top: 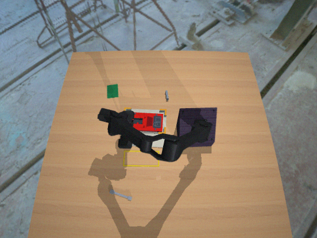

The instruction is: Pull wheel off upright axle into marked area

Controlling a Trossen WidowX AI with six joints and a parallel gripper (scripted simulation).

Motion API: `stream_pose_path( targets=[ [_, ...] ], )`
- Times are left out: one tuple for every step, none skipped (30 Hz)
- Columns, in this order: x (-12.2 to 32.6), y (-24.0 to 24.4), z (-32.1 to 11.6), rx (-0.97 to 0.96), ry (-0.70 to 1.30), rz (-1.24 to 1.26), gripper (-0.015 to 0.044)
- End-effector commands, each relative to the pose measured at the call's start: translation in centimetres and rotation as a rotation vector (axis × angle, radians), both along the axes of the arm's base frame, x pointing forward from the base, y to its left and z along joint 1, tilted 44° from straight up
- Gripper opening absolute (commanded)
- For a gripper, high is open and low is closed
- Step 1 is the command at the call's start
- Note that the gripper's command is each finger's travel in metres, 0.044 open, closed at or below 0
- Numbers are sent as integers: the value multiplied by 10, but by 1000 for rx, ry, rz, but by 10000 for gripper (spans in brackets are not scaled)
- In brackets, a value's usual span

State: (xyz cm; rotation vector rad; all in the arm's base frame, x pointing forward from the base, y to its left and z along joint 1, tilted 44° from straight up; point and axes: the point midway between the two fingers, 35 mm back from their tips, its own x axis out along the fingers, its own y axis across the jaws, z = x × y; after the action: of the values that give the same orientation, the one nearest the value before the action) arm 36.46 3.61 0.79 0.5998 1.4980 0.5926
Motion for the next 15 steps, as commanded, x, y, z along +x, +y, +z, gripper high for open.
stream_pose_path(
  targets=[
    [2, -11, 11, -8, -10, 2, 0],
    [1, -15, 15, -8, -10, 2, 0],
    [0, -18, 19, -8, -10, 2, 0],
    [-1, -21, 21, -8, -10, 2, 0],
    [-1, -21, 22, -8, -10, 2, 0],
    [-1, -22, 22, -8, -9, 2, 0],
    [-1, -16, 16, -1, -3, -5, 0],
    [-2, -14, 18, -1, -3, -5, 0],
    [-3, -12, 20, -2, -3, -5, 0],
    [-5, -9, 24, -2, -3, -5, 0],
    [-7, -6, 27, -3, -4, -5, 0],
    [-9, -3, 30, -3, -4, -4, 0],
    [-11, -1, 34, -3, -4, -4, 0],
    [-13, 2, 37, -4, -4, -4, 0],
    [-15, 5, 40, -4, -4, -4, 0]
  ],
)
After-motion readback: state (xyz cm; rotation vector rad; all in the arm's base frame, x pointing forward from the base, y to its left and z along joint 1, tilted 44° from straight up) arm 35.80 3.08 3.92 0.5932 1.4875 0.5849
